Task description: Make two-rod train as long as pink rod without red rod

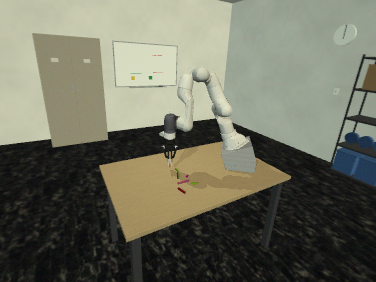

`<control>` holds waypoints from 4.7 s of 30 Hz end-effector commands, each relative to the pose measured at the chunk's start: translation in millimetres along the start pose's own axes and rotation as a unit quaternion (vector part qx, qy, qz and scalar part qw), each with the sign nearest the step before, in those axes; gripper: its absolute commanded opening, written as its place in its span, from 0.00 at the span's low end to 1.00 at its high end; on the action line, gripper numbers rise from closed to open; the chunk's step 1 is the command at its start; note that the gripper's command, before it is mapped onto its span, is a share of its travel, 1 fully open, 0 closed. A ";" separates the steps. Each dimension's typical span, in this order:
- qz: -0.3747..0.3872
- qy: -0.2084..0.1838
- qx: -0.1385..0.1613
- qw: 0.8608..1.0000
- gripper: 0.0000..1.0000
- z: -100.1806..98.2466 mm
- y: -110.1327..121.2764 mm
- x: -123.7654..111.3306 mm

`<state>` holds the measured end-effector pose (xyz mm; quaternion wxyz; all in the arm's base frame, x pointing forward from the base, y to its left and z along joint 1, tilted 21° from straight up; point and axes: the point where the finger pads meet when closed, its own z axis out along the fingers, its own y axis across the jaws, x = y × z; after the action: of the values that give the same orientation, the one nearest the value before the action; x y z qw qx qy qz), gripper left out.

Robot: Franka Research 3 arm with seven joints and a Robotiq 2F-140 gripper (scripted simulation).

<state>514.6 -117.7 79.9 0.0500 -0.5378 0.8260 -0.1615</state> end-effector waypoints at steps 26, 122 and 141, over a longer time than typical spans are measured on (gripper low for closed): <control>0.014 -0.004 0.012 1.000 0.03 27.1 -7.2 -3.4; 0.017 -0.004 0.012 1.000 0.03 39.1 -8.9 -3.5; 0.017 -0.004 0.012 1.000 0.03 39.1 -8.9 -3.5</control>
<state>533.0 -126.6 46.0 0.0608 -0.5255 0.8317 -0.1684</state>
